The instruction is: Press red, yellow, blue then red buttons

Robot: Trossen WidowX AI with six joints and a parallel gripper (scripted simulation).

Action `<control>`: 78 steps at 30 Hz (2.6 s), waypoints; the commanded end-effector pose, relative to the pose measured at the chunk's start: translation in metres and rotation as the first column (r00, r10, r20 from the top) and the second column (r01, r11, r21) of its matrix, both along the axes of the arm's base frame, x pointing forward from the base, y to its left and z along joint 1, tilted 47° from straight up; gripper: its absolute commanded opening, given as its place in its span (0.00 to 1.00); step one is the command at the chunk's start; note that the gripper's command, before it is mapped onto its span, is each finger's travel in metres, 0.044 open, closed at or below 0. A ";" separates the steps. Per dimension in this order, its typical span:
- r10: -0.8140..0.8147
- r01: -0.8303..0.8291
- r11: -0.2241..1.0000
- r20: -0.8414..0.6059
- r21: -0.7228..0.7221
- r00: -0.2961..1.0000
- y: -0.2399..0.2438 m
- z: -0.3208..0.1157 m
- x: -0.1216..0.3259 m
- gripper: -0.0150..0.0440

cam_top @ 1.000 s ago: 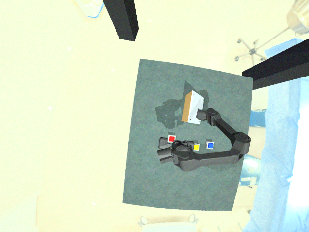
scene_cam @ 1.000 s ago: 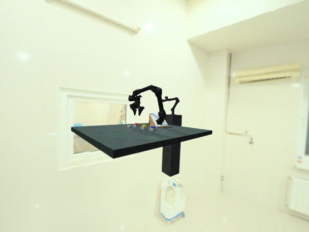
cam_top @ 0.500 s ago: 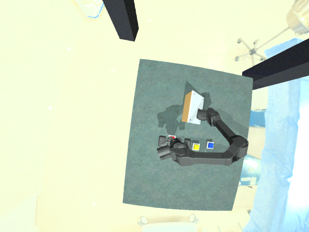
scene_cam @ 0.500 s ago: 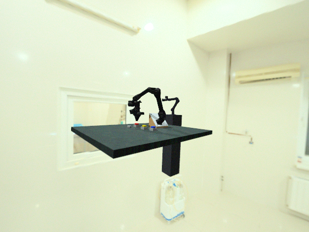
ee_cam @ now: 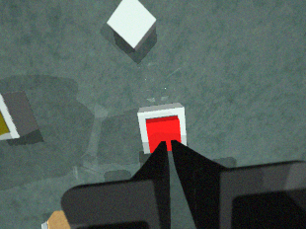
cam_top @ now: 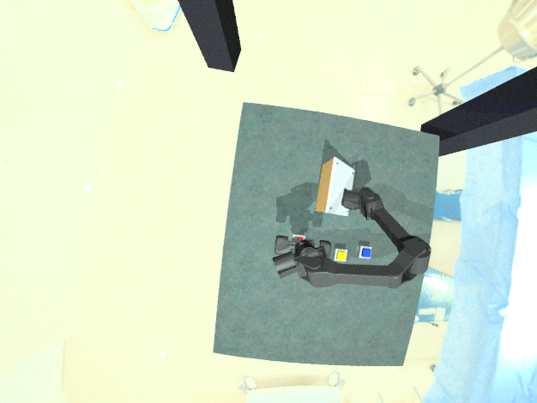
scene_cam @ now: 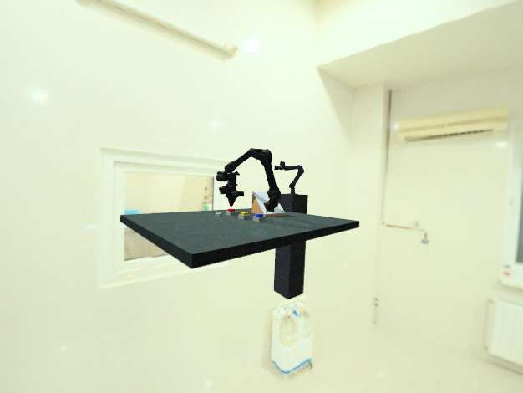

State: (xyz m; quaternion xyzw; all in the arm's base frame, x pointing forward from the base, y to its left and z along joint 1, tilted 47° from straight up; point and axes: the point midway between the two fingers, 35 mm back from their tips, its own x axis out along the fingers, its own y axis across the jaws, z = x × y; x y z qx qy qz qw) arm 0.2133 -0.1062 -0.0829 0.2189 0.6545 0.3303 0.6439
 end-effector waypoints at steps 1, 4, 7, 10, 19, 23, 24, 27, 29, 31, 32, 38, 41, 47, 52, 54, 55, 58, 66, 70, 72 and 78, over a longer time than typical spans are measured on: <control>-0.002 0.002 1.000 -0.004 0.007 1.000 0.007 -0.004 -0.001 0.29; -0.002 0.002 1.000 -0.004 0.007 1.000 0.010 -0.008 -0.001 0.29; -0.002 0.002 1.000 -0.004 0.007 1.000 0.014 -0.011 -0.002 0.29; -0.002 0.002 1.000 -0.004 0.007 1.000 0.018 -0.014 -0.002 0.29; -0.002 0.002 1.000 -0.004 0.008 1.000 0.019 -0.016 -0.003 0.29; -0.002 0.002 1.000 -0.004 0.008 1.000 0.019 -0.016 -0.003 0.29; -0.002 0.002 1.000 -0.004 0.008 1.000 0.019 -0.016 -0.003 0.29; -0.002 0.002 1.000 -0.004 0.008 1.000 0.019 -0.016 -0.003 0.29; -0.002 0.002 1.000 -0.004 0.008 1.000 0.019 -0.016 -0.003 0.29; -0.002 0.002 1.000 -0.004 0.008 1.000 0.019 -0.016 -0.003 0.29; -0.002 0.002 1.000 -0.004 0.008 1.000 0.019 -0.016 -0.003 0.29; -0.002 0.002 1.000 -0.005 0.006 1.000 -0.004 0.007 0.000 0.29; -0.002 0.002 1.000 -0.005 0.006 1.000 -0.006 0.008 0.000 0.29; -0.002 0.002 1.000 -0.006 0.004 1.000 -0.049 0.049 0.004 0.29; -0.003 0.003 1.000 -0.007 0.003 1.000 -0.043 0.058 0.008 0.29; -0.005 0.005 1.000 -0.007 -0.001 1.000 -0.024 0.082 0.017 0.29; -0.005 0.005 1.000 -0.007 -0.001 1.000 -0.012 0.095 0.020 0.29; -0.006 0.006 1.000 -0.008 0.001 1.000 0.023 0.131 0.025 0.29; -0.002 0.002 1.000 -0.010 0.017 1.000 0.079 0.180 0.018 0.29; -0.003 0.003 1.000 -0.009 0.016 1.000 0.085 0.174 0.019 0.29; -0.003 0.003 1.000 -0.009 0.016 1.000 0.101 0.158 0.018 0.29; -0.002 0.002 1.000 -0.008 0.019 1.000 0.124 0.138 0.014 0.29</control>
